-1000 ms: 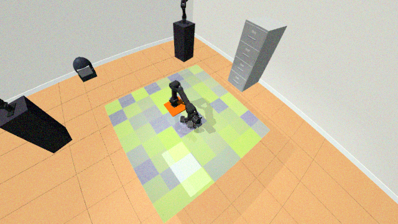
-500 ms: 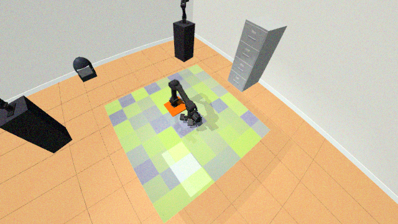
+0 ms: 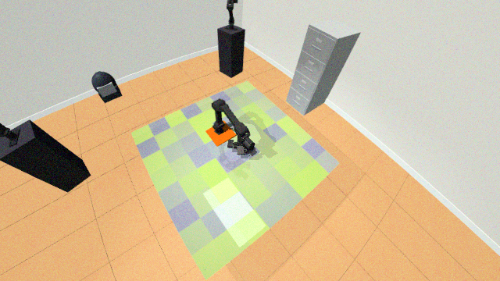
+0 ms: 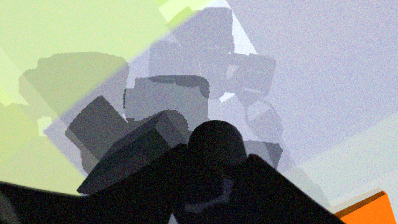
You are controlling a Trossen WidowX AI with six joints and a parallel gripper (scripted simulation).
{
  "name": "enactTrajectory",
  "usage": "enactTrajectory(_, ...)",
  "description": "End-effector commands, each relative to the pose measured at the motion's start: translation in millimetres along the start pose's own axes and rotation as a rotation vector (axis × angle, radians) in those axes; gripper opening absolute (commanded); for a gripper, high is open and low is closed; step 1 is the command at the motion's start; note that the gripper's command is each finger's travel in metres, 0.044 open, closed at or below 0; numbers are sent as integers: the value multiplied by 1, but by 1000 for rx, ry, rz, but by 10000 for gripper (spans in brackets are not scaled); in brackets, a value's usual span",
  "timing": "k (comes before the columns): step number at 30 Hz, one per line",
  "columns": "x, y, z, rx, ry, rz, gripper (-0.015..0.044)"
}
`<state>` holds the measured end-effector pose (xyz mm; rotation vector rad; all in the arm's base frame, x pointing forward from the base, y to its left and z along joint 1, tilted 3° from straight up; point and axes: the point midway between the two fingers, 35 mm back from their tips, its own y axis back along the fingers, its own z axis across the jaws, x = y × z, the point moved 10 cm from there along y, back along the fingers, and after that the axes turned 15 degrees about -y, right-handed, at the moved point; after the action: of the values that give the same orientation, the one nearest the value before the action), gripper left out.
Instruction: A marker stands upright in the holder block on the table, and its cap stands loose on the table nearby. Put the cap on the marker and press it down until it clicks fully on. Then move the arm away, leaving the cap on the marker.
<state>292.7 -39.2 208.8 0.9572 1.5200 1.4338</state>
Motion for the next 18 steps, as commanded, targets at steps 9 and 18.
enactTrajectory(9,32,26,14,-21,-3,-3,0)
enactTrajectory(18,59,42,21,-22,-3,-1,0)
